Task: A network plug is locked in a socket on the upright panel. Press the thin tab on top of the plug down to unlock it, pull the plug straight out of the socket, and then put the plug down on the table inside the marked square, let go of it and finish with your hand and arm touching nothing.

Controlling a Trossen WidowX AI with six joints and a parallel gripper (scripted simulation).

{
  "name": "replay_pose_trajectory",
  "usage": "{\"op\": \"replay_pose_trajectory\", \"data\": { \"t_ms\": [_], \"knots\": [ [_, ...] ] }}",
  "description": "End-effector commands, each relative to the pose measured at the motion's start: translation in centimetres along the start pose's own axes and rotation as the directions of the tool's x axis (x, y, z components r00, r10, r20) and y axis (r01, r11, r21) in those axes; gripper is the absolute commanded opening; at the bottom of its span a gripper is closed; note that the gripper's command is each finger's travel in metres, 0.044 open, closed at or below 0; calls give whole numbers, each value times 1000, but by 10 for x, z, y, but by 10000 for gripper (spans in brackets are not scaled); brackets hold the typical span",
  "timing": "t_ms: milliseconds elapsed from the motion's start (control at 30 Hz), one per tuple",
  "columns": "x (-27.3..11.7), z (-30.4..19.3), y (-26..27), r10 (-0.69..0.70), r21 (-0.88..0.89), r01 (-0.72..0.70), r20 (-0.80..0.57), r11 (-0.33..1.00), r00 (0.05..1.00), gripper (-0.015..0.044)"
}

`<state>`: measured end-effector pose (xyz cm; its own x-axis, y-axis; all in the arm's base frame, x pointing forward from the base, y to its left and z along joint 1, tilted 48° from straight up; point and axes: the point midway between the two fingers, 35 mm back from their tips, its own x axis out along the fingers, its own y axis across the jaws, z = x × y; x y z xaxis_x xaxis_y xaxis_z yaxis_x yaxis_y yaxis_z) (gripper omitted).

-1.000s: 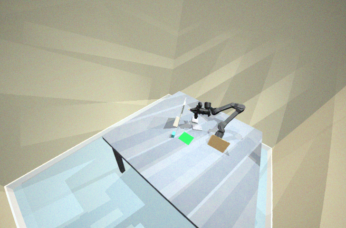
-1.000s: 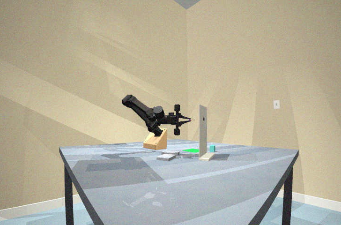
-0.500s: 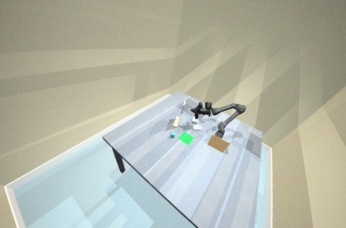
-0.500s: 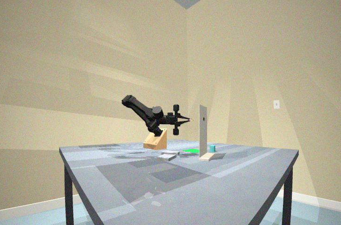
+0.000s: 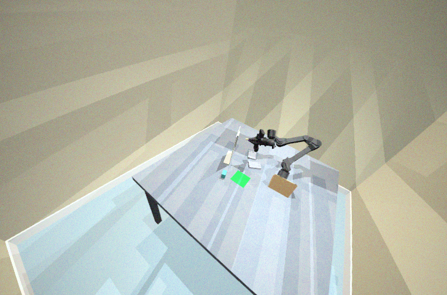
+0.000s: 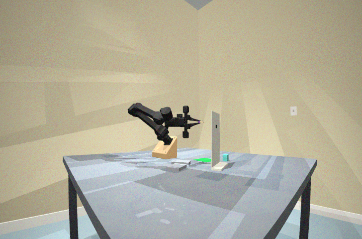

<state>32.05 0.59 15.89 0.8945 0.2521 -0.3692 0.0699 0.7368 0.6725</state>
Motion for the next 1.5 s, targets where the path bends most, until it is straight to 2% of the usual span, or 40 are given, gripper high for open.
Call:
{"op": "replay_pose_trajectory", "data": {
  "t_ms": [0, 333, 833, 1467],
  "knots": [
    [-6, -1, 14, 0, 3, 0, 6, 1000, 1000, 0],
    [-11, -7, 26, -15, 19, 15, -1, 1000, 1000, 0],
    [21, -41, -6, -198, 129, 206, -77, 970, 977, 0],
    [47, -88, -45, -419, 199, 439, -136, 876, 898, 0]
  ]
}}
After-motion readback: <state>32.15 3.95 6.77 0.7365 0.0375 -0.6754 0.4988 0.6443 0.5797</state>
